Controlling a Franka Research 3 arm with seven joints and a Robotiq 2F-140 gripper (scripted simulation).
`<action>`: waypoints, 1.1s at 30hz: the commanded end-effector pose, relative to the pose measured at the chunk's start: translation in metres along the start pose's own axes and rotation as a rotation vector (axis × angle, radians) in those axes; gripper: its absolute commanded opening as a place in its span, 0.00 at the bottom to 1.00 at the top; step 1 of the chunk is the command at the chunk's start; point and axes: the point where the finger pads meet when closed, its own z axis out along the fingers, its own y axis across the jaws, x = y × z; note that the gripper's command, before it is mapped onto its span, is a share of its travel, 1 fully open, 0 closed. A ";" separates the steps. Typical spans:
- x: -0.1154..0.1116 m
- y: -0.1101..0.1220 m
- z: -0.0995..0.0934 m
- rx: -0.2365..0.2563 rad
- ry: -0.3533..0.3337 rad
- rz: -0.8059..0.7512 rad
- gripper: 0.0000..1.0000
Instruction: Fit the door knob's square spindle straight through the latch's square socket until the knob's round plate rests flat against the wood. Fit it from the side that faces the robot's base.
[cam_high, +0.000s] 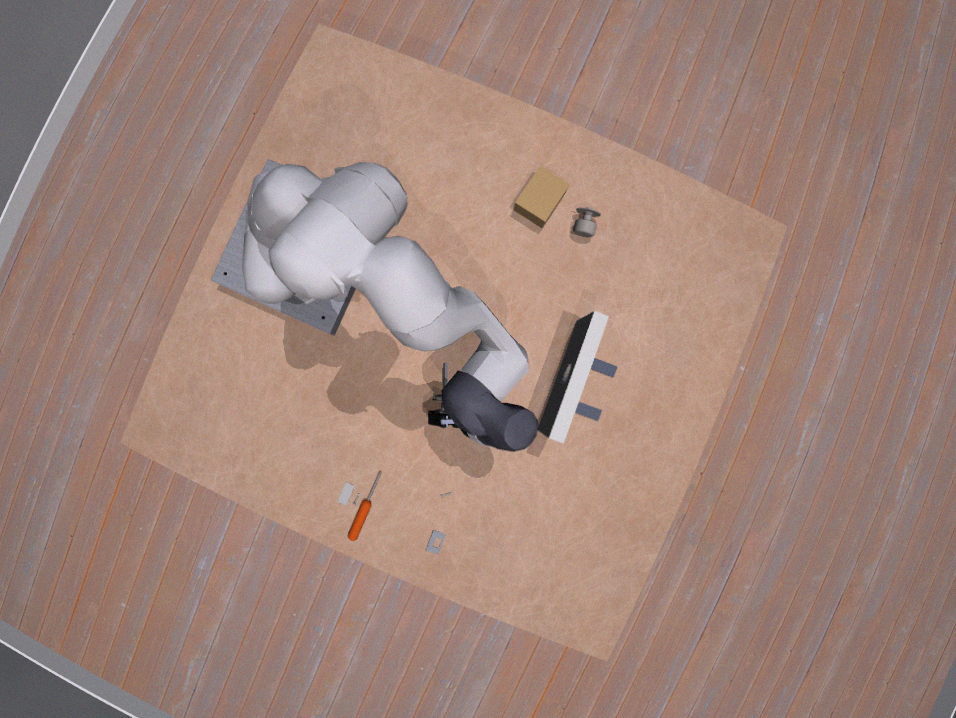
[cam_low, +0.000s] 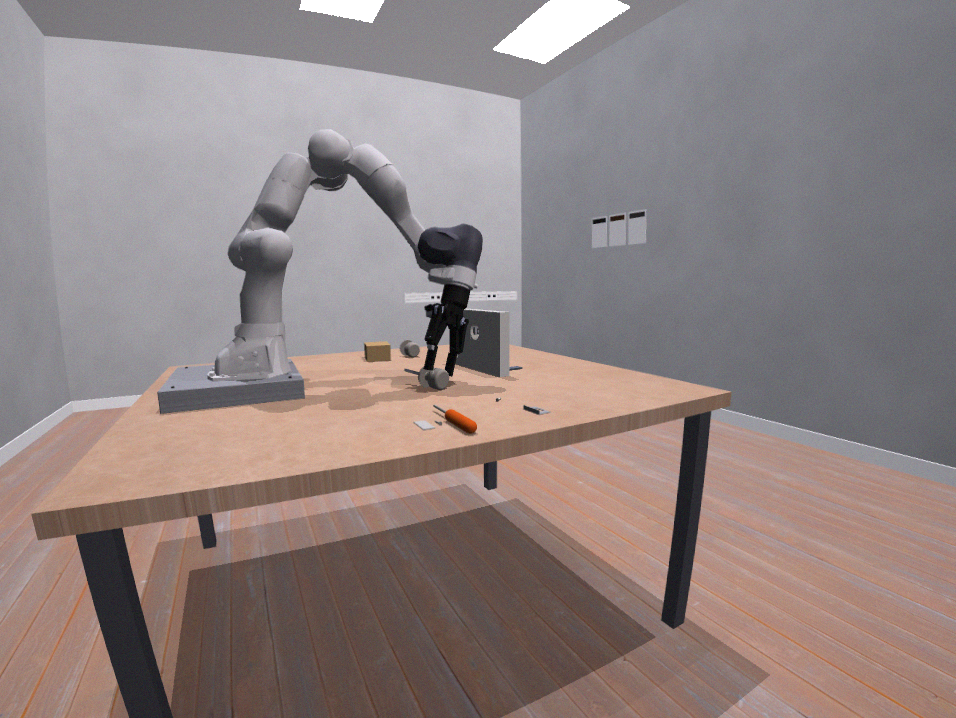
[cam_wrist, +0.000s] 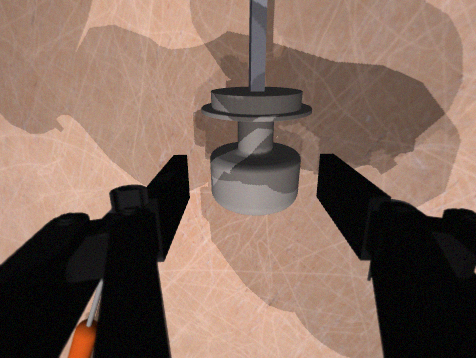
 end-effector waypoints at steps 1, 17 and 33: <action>-0.001 0.002 0.008 -0.005 -0.003 0.004 0.57; -0.001 0.002 0.018 -0.005 -0.003 0.004 0.57; -0.001 0.002 0.018 -0.005 -0.003 0.004 0.42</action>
